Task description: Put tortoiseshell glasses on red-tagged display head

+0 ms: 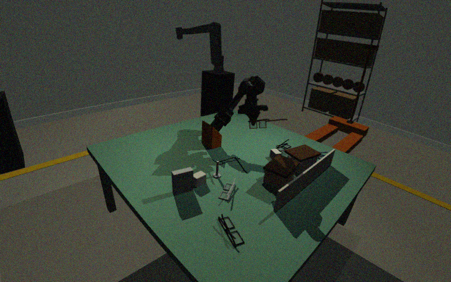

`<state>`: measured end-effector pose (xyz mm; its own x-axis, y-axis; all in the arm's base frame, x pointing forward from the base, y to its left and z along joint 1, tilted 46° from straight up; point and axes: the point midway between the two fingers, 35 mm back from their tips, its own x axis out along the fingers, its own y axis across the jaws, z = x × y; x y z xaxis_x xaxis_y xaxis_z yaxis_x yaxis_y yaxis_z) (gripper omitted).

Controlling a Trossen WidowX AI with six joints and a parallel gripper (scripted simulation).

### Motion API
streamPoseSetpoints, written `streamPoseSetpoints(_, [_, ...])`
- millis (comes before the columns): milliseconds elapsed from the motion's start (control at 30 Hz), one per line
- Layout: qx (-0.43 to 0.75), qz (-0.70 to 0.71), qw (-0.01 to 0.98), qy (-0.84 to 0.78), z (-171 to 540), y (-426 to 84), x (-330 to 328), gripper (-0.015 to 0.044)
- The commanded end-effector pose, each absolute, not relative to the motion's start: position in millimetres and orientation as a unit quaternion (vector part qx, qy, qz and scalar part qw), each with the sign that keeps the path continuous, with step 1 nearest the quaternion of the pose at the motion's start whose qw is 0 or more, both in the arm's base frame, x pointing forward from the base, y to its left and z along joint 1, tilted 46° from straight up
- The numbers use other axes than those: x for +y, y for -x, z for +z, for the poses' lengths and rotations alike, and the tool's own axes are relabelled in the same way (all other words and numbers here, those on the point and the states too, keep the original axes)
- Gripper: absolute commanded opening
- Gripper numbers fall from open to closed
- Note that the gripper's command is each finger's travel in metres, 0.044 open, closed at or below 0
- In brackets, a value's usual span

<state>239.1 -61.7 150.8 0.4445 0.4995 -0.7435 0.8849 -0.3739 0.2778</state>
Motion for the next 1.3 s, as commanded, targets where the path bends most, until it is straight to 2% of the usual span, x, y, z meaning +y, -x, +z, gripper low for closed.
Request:
streamPoseSetpoints(0, [0.456, -0.282, 0.349, -0.769, 145, -245, -68, 0.0])
streamPoseSetpoints(1267, [0.62, -0.22, 0.347, -0.668, 21, -276, -105, 0.0])
